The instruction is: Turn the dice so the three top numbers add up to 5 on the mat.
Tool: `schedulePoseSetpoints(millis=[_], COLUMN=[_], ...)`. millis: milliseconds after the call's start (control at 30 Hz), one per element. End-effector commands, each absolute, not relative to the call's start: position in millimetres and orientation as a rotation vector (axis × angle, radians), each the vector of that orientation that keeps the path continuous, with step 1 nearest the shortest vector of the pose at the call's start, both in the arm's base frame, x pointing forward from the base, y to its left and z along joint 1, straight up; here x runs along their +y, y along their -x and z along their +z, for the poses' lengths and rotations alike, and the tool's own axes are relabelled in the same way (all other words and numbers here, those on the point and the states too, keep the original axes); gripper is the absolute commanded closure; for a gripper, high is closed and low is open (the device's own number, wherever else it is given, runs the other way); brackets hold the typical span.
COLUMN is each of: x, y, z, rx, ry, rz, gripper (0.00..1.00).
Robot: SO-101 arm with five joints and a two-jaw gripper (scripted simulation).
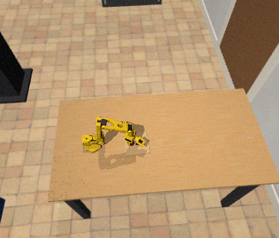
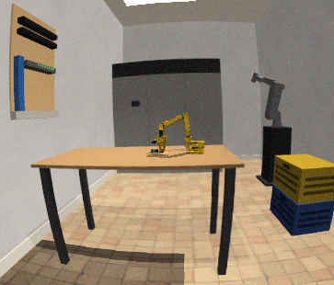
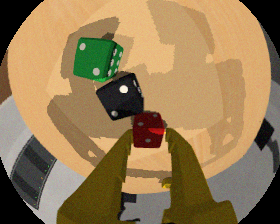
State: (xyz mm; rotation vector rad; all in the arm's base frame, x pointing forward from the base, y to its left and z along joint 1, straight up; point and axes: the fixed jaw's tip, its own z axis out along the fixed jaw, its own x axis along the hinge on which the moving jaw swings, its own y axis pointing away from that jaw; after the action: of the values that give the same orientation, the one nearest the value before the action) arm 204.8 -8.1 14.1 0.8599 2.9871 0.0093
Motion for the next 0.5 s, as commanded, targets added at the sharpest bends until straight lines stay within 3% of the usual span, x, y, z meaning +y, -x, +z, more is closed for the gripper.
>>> schedulePoseSetpoints(millis=[0, 467], x=[-10.3, -10.3], y=[-207.4, -207.4], z=[16.4, 16.4], rx=[2.966, 2.966], ry=[-0.851, -0.851], rz=[0.017, 0.017], gripper=[0.8, 0.71])
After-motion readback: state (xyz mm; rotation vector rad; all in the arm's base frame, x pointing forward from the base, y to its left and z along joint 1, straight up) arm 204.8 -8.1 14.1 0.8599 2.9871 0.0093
